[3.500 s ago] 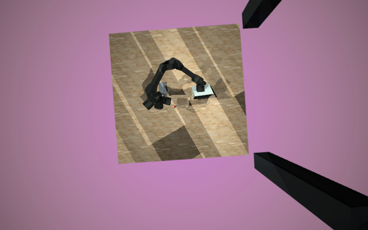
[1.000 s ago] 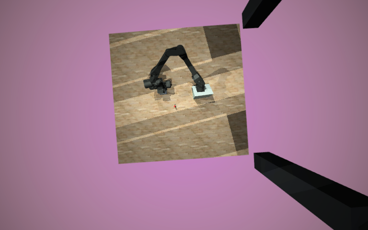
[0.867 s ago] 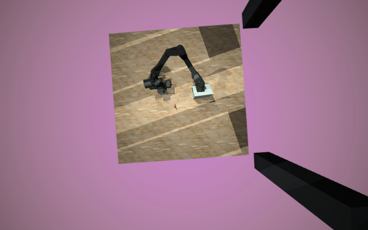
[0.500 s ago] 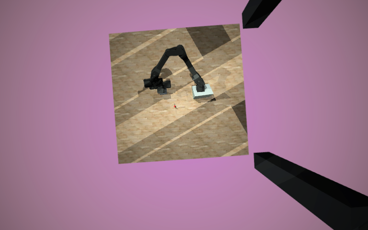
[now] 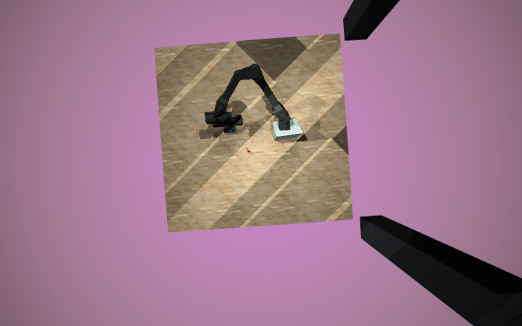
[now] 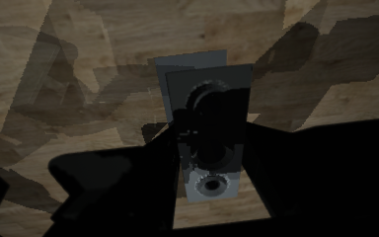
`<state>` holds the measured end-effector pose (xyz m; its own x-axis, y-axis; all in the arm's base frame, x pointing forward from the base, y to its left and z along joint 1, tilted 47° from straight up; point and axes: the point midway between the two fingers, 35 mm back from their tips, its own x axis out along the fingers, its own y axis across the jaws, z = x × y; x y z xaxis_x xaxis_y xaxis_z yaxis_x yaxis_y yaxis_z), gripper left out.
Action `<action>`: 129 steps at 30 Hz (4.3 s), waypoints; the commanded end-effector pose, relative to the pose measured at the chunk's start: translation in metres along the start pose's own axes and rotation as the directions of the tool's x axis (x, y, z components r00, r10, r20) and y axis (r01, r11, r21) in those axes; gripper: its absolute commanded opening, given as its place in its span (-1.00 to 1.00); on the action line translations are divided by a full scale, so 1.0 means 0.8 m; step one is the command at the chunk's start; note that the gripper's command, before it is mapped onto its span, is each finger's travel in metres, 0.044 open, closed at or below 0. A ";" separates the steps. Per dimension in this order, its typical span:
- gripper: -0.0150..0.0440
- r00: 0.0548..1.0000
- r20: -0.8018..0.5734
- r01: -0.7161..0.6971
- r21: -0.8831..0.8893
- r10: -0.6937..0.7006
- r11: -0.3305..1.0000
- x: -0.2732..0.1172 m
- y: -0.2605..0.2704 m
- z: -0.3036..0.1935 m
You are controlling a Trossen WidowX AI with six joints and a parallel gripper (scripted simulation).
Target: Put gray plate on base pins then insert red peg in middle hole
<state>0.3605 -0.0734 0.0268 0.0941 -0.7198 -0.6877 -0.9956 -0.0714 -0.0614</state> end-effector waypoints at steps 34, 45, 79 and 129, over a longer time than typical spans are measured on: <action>1.00 1.000 -0.001 -0.002 -0.004 0.002 1.000 0.012 0.001 0.001; 1.00 1.000 0.000 -0.006 -0.013 0.006 1.000 -0.133 0.000 0.003; 1.00 1.000 0.029 -0.025 0.945 0.007 -0.327 -0.141 0.087 0.197; 1.00 1.000 0.008 0.003 0.449 0.008 -0.894 -0.073 0.138 0.244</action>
<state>0.2446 0.1004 -0.0771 0.0881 -0.7088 -0.6999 0.8918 0.3691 -0.2615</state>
